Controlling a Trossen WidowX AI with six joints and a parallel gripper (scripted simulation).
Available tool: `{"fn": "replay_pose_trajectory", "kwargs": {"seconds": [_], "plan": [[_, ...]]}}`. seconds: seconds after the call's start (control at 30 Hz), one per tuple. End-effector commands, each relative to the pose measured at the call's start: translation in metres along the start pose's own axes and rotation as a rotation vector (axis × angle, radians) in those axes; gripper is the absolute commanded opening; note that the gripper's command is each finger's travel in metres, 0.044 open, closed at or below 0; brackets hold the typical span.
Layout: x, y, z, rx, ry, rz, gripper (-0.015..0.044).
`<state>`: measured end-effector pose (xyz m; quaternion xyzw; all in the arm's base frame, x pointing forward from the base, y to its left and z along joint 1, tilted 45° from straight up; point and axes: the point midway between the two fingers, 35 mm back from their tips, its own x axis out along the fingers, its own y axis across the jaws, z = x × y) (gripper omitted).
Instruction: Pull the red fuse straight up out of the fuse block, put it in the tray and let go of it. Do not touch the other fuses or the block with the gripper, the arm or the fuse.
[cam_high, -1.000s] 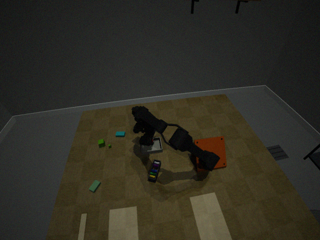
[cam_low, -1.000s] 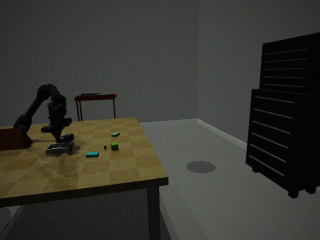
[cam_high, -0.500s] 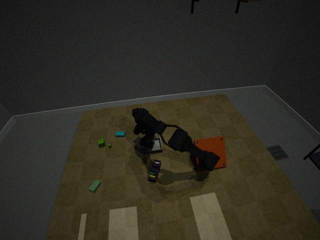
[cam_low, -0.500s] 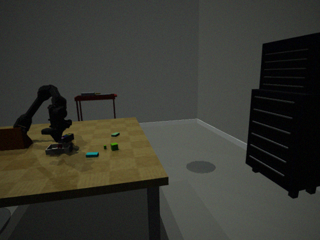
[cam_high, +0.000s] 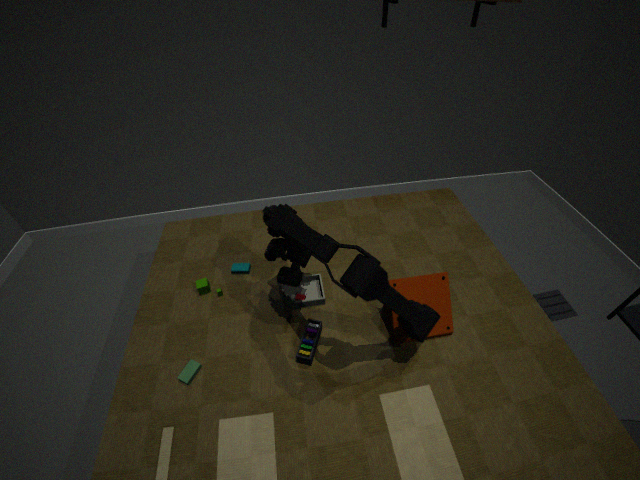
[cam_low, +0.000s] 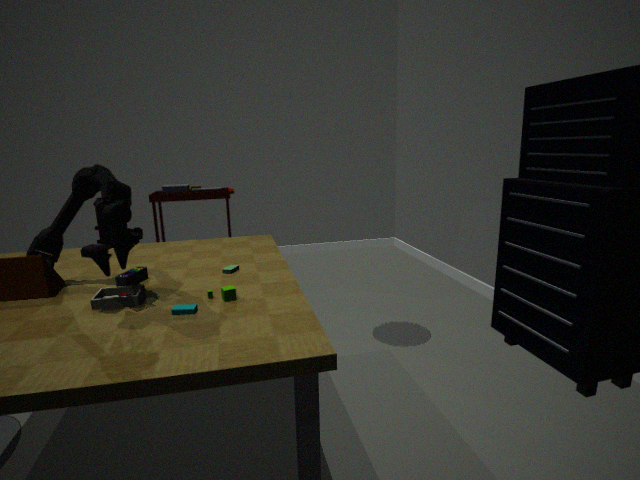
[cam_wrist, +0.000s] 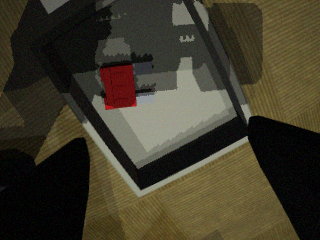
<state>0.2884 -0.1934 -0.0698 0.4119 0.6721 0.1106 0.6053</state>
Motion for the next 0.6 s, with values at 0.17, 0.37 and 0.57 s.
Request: {"fn": "replay_pose_trajectory", "kwargs": {"seconds": [0.17,0.37,0.57], "plan": [[-0.0022,0.0006,-0.0009,0.001,0.005,0.001,0.0330],[-0.0022,0.0006,-0.0009,0.001,0.005,0.001,0.0330],[-0.0022,0.0006,-0.0009,0.001,0.005,0.001,0.0330]]}}
